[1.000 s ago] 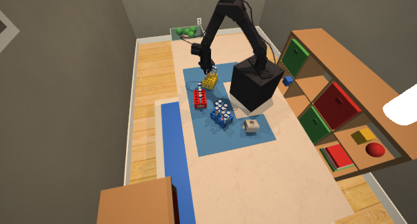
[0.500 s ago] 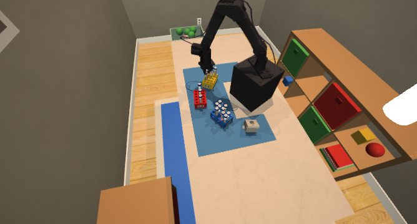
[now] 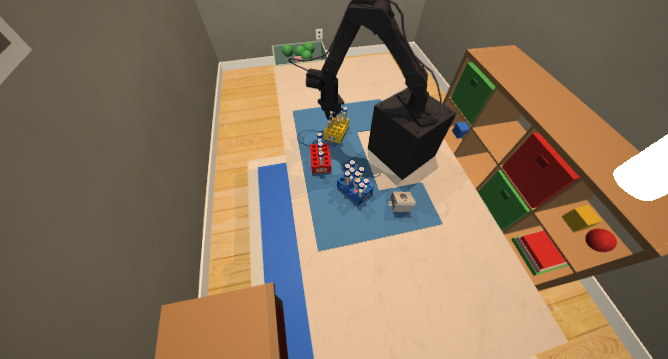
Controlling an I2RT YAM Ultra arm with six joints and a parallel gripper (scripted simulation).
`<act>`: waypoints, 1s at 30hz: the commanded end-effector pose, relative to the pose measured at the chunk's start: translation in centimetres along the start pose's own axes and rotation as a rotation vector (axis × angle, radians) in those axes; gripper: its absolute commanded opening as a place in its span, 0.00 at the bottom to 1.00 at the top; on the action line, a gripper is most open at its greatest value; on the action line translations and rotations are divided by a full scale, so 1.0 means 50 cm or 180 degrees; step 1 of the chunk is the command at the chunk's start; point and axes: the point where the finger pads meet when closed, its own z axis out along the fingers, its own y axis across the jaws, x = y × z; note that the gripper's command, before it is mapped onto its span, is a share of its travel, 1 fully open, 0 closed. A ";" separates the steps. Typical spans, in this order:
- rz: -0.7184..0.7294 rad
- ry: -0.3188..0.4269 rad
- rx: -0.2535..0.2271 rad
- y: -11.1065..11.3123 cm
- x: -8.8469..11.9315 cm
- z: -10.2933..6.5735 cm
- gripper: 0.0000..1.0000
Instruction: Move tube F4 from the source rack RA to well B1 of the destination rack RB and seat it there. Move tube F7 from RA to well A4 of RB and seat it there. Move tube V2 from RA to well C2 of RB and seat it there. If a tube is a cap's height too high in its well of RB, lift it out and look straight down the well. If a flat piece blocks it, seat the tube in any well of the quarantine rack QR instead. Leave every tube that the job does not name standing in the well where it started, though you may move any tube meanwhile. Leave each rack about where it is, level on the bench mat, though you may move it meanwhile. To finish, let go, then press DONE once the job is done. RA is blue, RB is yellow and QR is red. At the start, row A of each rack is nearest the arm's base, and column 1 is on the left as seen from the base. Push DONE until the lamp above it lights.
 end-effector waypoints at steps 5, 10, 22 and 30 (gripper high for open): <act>-0.0016 -0.0005 0.0000 0.004 0.008 -0.031 0.30; -0.0016 0.0025 0.0035 -0.007 0.017 -0.047 0.30; -0.0012 -0.0017 -0.0014 0.002 0.011 -0.113 0.30; -0.0003 -0.0064 -0.0069 0.010 -0.009 -0.159 0.30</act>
